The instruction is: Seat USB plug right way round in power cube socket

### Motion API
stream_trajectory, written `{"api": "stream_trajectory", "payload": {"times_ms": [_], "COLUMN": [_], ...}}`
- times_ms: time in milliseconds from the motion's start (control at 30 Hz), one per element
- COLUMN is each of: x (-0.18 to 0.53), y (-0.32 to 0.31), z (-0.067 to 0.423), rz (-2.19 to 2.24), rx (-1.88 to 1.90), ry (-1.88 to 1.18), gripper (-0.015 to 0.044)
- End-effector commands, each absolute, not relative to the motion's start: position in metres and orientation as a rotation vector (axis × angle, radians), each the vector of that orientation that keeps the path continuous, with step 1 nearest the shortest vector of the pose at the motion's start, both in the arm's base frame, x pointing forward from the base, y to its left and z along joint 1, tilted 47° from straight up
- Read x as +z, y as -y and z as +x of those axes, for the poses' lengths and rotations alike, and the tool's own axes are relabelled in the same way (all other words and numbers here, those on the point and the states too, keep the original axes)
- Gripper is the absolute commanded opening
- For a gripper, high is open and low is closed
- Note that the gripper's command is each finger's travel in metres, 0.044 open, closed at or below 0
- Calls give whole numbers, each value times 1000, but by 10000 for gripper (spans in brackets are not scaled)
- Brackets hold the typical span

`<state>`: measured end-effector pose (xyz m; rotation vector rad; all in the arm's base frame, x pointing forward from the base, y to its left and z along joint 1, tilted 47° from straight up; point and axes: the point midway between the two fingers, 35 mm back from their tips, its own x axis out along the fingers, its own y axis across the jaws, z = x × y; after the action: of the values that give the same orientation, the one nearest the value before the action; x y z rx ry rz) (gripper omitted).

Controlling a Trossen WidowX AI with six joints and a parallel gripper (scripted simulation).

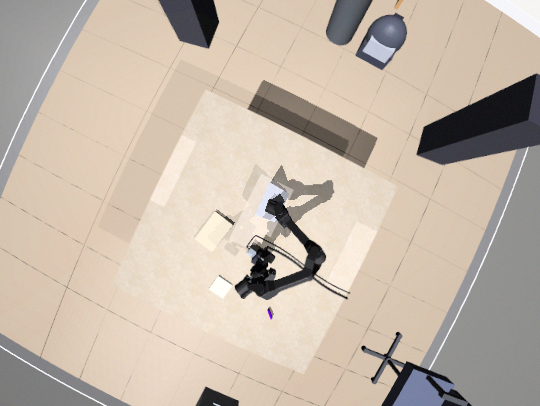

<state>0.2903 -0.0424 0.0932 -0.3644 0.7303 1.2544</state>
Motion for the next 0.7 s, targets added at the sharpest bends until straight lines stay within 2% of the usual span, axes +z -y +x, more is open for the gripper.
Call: {"api": "stream_trajectory", "payload": {"times_ms": [0, 667], "x": [93, 93], "y": [42, 39], "z": [291, 292], "rz": [-364, -355], "rx": [1255, 1257], "ry": [-722, -707], "gripper": [0, 0]}}
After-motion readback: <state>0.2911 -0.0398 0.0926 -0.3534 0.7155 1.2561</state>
